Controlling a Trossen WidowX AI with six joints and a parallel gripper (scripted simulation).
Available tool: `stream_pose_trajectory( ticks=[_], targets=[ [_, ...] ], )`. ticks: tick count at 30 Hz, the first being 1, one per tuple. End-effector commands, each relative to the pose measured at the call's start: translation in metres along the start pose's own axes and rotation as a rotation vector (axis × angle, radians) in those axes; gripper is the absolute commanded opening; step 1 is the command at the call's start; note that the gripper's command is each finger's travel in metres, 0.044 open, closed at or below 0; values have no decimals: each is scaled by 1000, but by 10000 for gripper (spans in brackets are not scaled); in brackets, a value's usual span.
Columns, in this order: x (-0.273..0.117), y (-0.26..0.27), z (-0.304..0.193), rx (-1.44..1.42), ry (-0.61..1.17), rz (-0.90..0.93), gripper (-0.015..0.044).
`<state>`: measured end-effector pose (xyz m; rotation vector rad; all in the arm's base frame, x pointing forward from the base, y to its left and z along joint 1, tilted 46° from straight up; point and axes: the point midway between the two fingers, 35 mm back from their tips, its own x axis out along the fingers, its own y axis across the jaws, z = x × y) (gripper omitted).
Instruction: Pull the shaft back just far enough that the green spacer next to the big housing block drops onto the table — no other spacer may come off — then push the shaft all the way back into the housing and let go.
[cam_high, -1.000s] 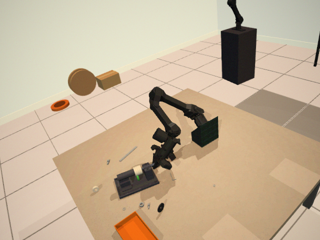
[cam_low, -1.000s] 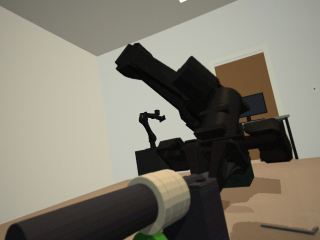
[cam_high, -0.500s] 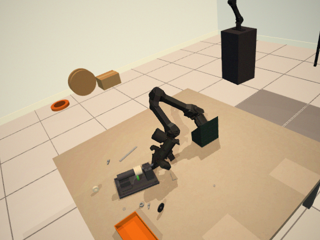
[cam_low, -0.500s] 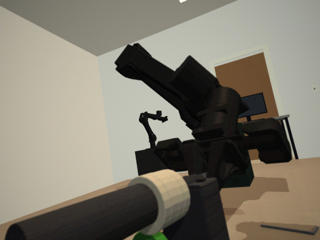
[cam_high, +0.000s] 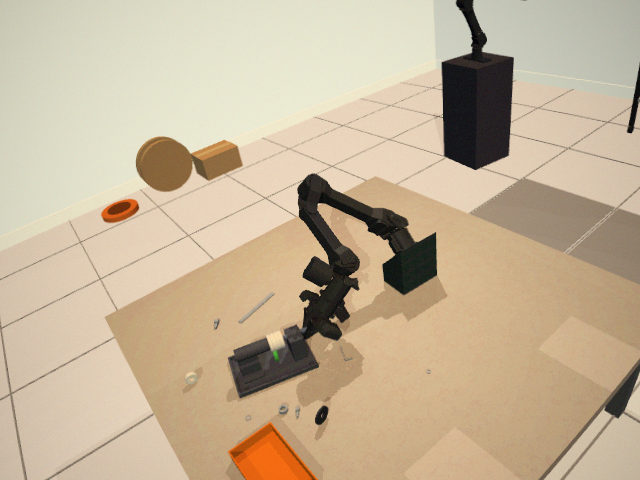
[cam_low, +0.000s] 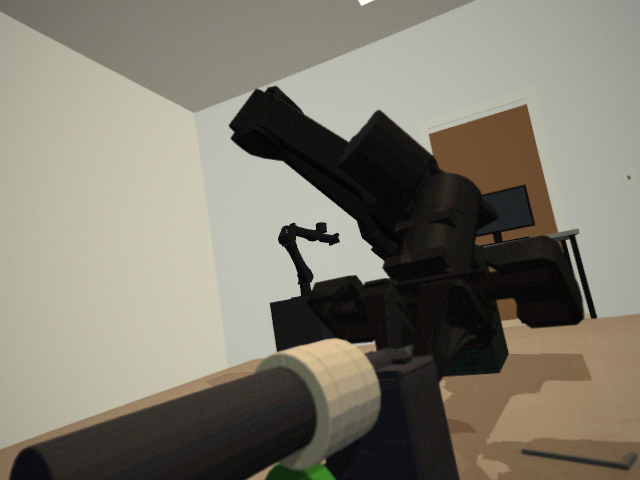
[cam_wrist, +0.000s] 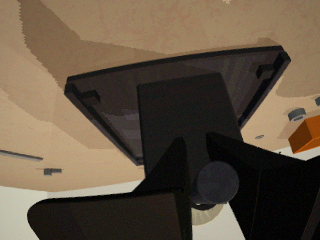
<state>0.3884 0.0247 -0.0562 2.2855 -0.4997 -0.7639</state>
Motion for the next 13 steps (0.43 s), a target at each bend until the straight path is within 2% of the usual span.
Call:
stream_pose_trajectory(
  ticks=[1,13],
  targets=[
    [0,0,0,0,0,0,53],
    [-8,-1,-1,1,-2,-1,368]
  ],
)
